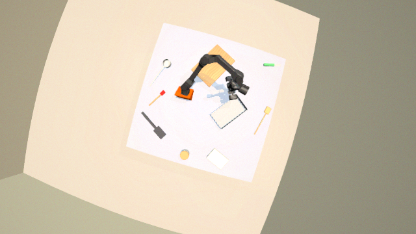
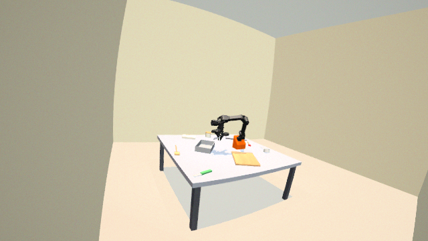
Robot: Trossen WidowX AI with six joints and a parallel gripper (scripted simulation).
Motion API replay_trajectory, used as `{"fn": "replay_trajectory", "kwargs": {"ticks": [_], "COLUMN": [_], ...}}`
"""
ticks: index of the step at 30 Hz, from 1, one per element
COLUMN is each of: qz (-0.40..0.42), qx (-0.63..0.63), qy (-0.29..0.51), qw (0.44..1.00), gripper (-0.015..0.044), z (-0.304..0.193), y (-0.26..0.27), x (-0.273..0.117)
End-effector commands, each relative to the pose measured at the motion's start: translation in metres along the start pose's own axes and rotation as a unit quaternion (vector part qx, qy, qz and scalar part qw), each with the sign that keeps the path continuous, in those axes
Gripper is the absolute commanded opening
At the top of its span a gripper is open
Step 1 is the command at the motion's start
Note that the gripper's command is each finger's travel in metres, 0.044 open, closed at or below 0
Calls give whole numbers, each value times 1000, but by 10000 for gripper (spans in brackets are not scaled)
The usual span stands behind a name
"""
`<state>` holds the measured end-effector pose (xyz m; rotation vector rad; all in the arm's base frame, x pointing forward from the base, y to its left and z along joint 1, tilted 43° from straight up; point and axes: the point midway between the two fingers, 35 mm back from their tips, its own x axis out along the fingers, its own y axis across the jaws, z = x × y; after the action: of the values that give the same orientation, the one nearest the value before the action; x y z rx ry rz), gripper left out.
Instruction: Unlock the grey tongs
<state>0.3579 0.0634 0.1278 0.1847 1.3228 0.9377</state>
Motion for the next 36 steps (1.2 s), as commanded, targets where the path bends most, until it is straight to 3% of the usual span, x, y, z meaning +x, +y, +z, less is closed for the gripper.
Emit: {"fn": "replay_trajectory", "kwargs": {"ticks": [1, 16, 36], "qz": [-2, -3, -4], "qx": [-71, -348, -647], "qy": [-7, -7, -8], "qw": [997, 937, 762], "gripper": [-150, -150, -150], "z": [2, 5, 6], "y": [8, 33, 63], "x": [-6, -11, -18]}}
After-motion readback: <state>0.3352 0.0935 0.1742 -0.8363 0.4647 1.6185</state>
